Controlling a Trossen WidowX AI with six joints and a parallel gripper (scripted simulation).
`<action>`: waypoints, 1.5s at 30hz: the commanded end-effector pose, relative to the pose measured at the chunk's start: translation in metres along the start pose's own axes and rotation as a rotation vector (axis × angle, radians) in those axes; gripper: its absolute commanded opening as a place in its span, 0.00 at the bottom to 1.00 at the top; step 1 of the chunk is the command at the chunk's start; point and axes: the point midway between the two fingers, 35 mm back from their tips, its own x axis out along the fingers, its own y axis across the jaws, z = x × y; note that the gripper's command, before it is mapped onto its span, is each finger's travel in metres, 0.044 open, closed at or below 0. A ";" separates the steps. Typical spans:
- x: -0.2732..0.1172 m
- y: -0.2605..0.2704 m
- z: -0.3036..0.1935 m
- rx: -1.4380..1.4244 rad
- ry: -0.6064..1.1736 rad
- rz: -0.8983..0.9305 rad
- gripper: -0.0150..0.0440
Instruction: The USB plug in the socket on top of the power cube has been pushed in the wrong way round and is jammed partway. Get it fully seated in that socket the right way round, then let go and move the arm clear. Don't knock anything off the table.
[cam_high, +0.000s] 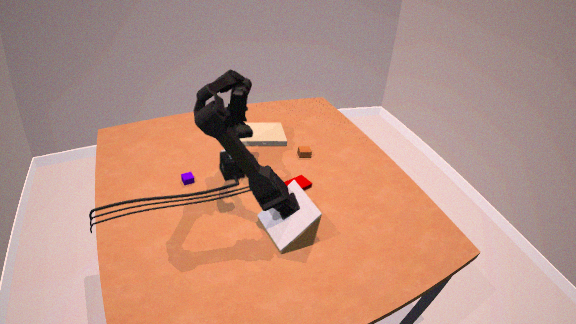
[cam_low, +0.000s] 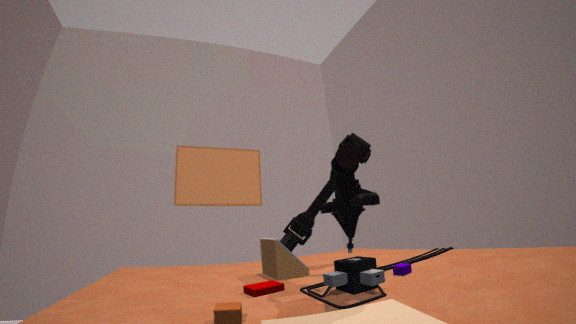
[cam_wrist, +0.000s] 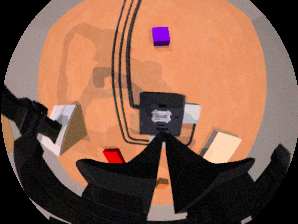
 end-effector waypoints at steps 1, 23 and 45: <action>0.001 0.000 0.000 -0.005 -0.007 0.000 0.25; 0.004 0.000 0.002 -0.007 -0.025 0.000 0.25; 0.006 0.000 0.003 -0.009 -0.044 0.000 0.25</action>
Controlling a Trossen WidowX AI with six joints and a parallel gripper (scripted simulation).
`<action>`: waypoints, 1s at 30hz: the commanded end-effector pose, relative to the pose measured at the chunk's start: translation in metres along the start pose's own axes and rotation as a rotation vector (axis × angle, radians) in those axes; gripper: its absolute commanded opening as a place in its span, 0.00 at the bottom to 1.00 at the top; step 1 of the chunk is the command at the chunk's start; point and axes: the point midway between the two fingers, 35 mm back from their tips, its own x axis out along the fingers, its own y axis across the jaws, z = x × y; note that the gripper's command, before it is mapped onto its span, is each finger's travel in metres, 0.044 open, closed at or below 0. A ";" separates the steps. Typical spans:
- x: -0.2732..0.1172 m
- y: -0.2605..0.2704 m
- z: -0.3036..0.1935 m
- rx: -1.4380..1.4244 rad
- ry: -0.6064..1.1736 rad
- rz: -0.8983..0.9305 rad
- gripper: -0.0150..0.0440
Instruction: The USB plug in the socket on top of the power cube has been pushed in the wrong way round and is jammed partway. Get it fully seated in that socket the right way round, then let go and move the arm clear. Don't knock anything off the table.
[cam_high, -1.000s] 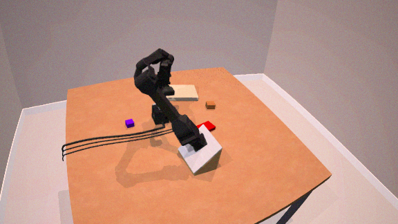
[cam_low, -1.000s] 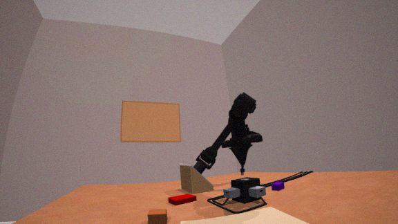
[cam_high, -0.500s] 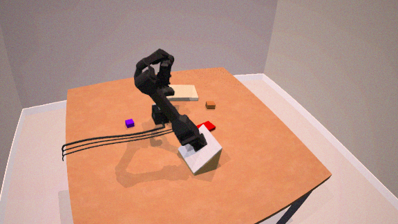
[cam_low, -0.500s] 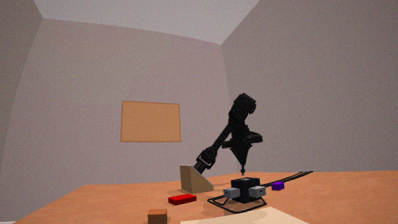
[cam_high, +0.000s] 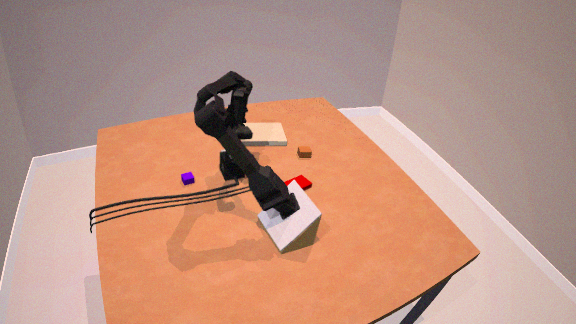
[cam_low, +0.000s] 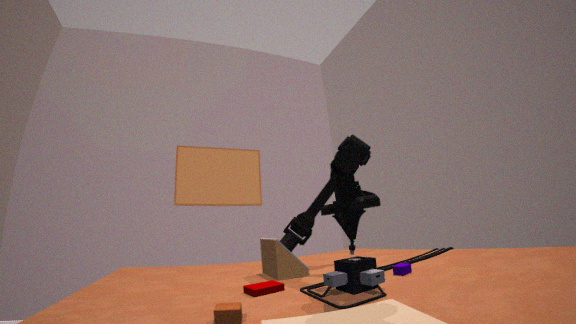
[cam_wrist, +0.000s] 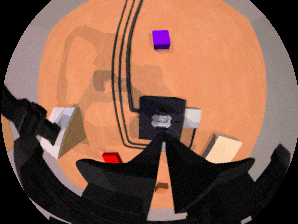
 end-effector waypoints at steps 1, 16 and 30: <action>0.001 0.000 0.000 -0.006 -0.006 -0.002 0.25; 0.003 0.000 0.001 -0.007 -0.019 -0.001 0.25; 0.004 0.000 0.002 -0.009 -0.031 -0.001 0.25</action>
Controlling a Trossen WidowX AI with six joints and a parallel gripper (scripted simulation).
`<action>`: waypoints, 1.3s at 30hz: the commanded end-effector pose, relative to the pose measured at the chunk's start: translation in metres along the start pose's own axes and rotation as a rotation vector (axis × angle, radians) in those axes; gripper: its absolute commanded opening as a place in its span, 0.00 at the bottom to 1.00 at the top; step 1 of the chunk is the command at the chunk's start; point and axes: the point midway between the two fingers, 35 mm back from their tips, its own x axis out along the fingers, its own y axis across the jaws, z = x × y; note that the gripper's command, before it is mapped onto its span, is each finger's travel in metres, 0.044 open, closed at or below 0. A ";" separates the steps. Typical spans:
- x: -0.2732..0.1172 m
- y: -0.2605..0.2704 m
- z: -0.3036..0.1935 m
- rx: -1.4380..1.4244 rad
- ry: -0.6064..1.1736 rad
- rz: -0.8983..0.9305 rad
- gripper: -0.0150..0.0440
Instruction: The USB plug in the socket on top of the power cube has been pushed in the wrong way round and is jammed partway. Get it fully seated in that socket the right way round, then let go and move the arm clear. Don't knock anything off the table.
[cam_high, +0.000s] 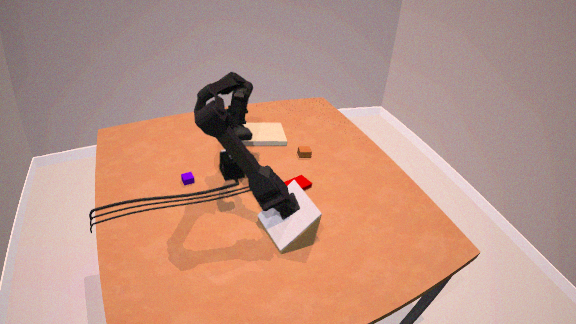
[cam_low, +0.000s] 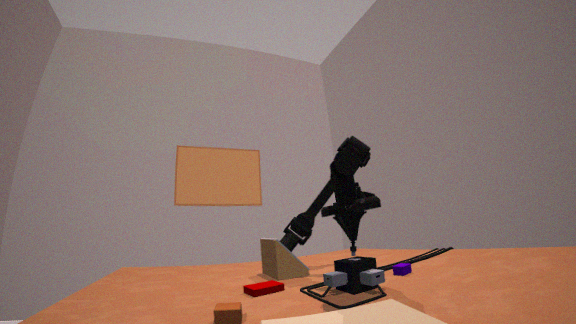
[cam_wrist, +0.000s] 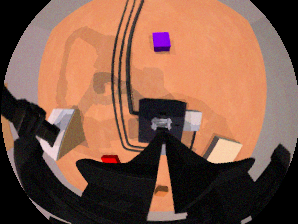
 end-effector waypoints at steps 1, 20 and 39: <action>0.001 0.000 0.000 -0.006 -0.006 -0.002 0.25; 0.003 0.000 0.001 -0.007 -0.016 -0.002 0.25; 0.006 0.000 0.001 -0.007 -0.016 -0.002 0.25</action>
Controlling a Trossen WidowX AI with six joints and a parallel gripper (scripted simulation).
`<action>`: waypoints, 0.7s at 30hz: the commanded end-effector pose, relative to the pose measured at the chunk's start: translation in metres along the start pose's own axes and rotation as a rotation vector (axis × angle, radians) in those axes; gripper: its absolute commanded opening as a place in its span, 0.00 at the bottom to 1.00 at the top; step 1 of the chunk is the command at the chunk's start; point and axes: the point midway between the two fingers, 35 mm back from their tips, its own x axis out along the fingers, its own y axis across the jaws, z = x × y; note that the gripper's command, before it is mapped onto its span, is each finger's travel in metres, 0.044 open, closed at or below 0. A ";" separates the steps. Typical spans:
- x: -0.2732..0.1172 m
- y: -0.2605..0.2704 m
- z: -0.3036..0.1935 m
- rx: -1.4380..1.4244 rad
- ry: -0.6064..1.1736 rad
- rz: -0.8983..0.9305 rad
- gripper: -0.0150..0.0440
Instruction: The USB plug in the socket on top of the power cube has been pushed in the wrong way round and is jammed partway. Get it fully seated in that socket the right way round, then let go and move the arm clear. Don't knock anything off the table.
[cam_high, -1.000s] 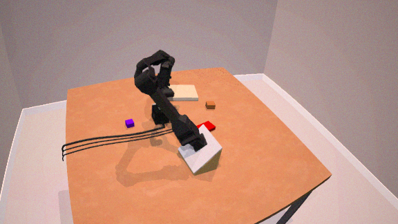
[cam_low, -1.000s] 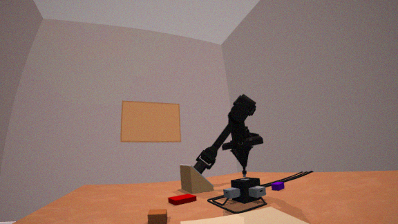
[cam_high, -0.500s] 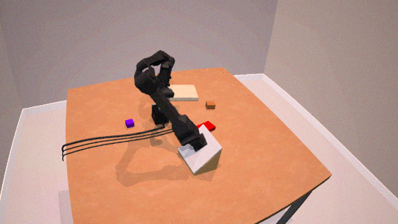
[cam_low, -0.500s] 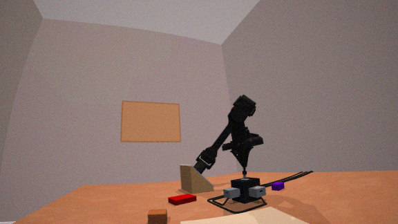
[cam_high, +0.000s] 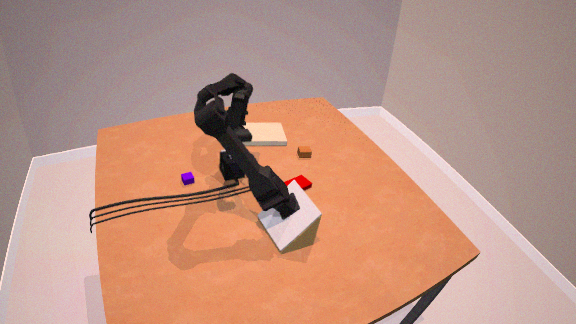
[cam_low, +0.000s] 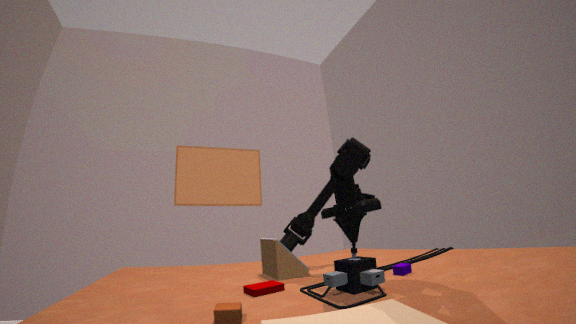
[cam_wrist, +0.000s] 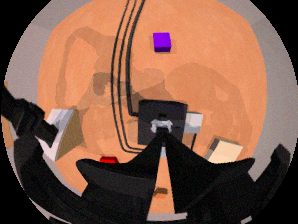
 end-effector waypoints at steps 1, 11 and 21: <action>0.001 0.000 0.000 0.000 -0.003 -0.002 0.25; 0.002 0.000 0.000 0.000 -0.003 -0.002 0.25; 0.003 0.000 0.000 0.000 -0.003 -0.002 0.25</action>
